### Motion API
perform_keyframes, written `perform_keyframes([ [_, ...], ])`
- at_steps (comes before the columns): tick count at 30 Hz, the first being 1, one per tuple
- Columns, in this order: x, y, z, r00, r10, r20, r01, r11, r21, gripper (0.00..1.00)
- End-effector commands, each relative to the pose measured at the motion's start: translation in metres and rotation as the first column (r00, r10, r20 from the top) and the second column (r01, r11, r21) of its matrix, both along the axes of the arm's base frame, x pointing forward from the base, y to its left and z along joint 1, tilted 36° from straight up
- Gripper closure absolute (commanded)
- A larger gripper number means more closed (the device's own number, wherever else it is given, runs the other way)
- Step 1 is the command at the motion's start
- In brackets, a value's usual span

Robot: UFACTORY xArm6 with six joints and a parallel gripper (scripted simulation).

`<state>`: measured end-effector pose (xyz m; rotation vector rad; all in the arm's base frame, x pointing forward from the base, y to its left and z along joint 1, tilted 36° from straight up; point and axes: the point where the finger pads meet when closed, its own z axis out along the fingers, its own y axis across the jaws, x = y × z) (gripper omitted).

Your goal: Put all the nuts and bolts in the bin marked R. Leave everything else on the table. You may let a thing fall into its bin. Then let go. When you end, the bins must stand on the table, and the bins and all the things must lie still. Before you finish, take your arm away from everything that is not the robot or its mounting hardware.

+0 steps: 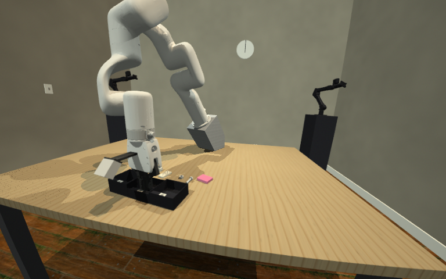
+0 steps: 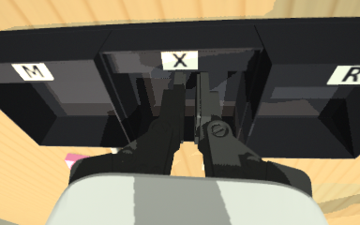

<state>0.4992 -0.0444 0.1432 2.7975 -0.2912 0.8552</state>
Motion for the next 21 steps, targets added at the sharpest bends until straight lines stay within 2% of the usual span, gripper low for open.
perform_keyframes([
  [1, 0.001, 0.0, 0.001, 1.0, 0.001, 0.003, -0.001, 1.0, 0.0, 0.93],
  [21, -0.012, 0.006, 0.021, 1.0, 0.001, 0.003, -0.001, 1.0, 0.0, 0.93],
])
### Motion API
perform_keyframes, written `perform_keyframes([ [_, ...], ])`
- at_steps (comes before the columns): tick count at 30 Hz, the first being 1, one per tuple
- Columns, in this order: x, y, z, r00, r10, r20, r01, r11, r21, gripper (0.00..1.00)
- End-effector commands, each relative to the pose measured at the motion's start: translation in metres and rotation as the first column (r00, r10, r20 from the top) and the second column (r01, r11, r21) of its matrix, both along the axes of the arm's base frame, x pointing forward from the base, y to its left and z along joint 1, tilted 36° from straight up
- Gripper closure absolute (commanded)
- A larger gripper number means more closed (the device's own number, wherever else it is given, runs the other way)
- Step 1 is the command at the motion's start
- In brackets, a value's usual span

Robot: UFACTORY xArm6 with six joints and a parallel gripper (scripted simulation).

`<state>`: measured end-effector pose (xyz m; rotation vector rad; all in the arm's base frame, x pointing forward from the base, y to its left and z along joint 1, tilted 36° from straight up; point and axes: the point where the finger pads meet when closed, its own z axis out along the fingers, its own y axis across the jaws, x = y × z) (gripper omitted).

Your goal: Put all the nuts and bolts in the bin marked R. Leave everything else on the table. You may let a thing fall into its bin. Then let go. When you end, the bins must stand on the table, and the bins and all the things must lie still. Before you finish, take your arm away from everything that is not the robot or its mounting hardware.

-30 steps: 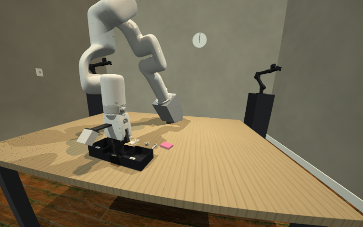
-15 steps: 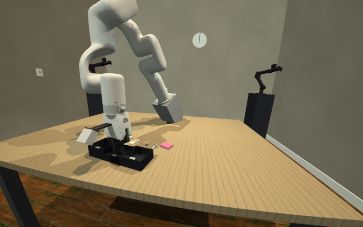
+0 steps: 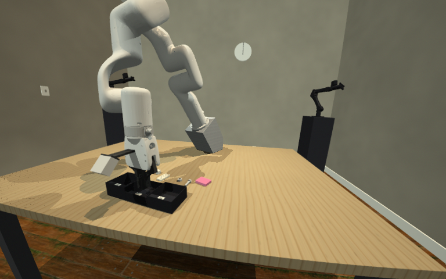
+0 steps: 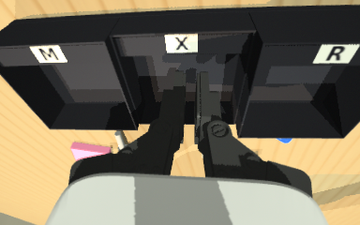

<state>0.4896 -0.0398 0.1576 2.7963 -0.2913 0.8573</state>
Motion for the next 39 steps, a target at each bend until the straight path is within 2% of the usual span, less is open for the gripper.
perform_keyframes([
  [1, -0.003, 0.002, 0.007, 1.0, 0.001, 0.001, -0.001, 1.0, 0.001, 0.93],
  [6, -0.005, 0.003, 0.011, 1.0, 0.001, 0.002, -0.001, 1.0, 0.001, 0.93],
  [14, -0.021, 0.01, 0.035, 1.0, 0.001, 0.002, -0.001, 1.0, 0.001, 0.93],
  [23, -0.021, 0.01, 0.035, 1.0, 0.001, 0.002, -0.001, 1.0, 0.001, 0.93],
  [39, -0.01, 0.083, 0.02, 1.0, 0.001, 0.002, -0.001, 1.0, 0.001, 0.93],
])
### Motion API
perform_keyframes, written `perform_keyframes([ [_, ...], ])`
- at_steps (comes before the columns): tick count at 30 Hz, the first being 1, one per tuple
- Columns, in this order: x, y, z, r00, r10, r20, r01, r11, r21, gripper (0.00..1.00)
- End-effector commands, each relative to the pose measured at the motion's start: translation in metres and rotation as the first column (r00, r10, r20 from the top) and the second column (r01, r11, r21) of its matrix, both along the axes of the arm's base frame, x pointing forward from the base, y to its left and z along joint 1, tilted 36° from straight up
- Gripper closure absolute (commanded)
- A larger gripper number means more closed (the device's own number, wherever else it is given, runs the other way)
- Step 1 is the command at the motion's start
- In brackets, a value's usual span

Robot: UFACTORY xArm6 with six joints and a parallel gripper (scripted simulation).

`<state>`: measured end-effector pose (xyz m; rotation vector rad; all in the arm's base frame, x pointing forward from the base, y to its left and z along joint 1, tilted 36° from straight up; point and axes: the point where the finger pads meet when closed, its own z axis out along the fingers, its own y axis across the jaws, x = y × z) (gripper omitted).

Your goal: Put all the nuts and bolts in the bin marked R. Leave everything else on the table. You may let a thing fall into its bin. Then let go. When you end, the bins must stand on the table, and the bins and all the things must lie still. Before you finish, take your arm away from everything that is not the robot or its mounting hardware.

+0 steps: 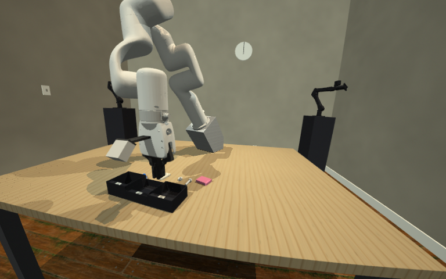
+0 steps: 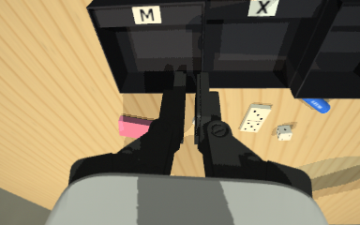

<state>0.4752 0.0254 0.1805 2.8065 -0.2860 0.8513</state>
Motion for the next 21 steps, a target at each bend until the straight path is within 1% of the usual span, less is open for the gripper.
perform_keyframes([
  [1, 0.004, 0.018, -0.003, 1.0, -0.005, 0.007, 0.005, 1.0, -0.005, 0.93],
  [3, 0.006, 0.028, -0.005, 1.0, -0.005, 0.007, 0.005, 1.0, -0.005, 0.93],
  [10, 0.006, 0.028, -0.005, 1.0, -0.005, 0.007, 0.005, 1.0, -0.005, 0.93],
  [16, 0.014, 0.024, -0.018, 1.0, -0.005, 0.007, 0.005, 1.0, -0.005, 0.93],
  [18, 0.014, 0.024, -0.018, 1.0, -0.005, 0.007, 0.005, 1.0, -0.005, 0.93],
  [21, 0.019, 0.022, -0.024, 1.0, -0.005, 0.007, 0.005, 1.0, -0.005, 0.93],
])
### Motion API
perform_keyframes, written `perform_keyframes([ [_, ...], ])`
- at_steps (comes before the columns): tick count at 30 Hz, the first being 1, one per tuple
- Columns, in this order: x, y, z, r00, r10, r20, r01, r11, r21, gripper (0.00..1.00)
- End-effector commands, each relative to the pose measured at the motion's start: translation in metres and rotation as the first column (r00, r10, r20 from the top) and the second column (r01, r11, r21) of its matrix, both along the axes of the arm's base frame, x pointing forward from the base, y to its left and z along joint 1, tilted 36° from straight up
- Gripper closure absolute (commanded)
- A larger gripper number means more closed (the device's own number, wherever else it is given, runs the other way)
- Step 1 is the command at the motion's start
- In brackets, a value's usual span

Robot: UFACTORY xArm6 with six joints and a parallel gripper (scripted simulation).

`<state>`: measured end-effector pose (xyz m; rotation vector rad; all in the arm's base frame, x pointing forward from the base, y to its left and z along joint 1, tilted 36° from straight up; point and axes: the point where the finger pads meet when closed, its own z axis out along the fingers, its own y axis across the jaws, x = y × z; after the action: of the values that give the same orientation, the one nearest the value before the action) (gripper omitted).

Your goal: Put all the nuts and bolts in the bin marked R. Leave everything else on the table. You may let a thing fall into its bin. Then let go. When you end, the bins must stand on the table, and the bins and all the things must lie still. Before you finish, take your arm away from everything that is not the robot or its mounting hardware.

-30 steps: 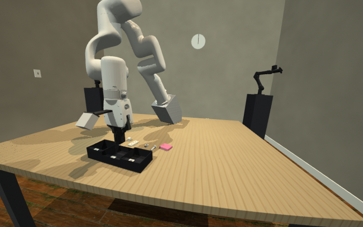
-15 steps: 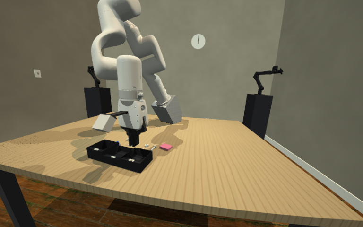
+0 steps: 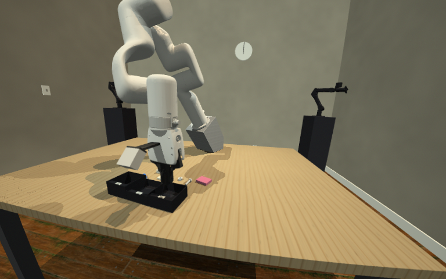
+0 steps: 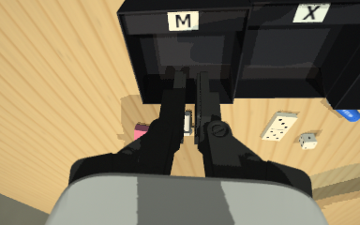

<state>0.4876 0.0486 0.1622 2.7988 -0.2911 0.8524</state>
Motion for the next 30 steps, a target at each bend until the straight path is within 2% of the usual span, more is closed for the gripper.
perform_keyframes([
  [1, 0.008, -0.002, -0.008, 1.0, 0.001, 0.005, -0.001, 1.0, 0.0, 0.93],
  [12, 0.023, -0.009, -0.032, 1.0, 0.001, 0.005, -0.001, 1.0, 0.0, 0.93],
  [30, 0.025, -0.01, -0.035, 1.0, 0.001, 0.005, -0.001, 1.0, 0.0, 0.93],
])
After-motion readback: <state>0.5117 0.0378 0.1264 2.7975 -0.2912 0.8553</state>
